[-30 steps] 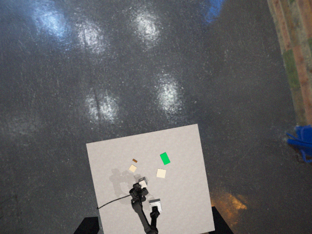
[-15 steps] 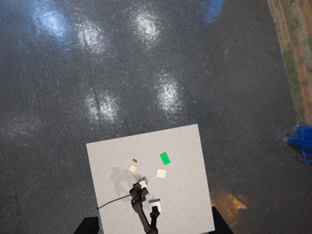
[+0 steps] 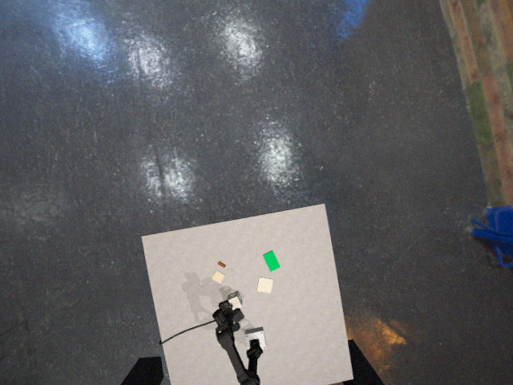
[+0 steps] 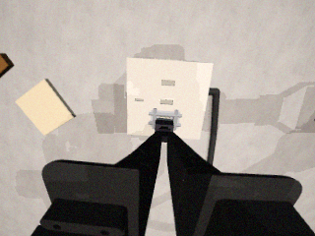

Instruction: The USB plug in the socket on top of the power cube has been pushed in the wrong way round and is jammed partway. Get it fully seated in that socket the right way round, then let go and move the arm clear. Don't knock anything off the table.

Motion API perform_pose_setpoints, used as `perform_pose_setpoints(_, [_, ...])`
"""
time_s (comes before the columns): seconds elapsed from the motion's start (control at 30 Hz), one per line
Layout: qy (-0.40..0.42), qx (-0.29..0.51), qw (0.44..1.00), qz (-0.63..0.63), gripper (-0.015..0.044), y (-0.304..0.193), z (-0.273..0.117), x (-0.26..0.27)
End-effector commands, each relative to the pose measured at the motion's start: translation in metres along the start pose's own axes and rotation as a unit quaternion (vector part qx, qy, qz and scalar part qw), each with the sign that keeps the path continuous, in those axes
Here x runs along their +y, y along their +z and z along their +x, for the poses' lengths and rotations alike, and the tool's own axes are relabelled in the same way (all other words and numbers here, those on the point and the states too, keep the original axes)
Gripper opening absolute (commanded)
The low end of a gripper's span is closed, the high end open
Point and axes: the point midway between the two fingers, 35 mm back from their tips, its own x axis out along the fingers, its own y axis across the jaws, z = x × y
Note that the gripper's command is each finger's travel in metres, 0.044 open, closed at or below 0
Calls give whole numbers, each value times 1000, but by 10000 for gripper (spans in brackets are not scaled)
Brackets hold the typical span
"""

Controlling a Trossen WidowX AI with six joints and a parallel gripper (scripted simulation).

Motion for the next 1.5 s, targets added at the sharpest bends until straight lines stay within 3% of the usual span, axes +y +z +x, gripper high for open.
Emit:
perform_pose_setpoints(0.0, [-2,-2,1000,-3,0,1,2,-1])
perform_pose_setpoints(1.47, [-2,-2,1000,-3,0,0,7,-1])
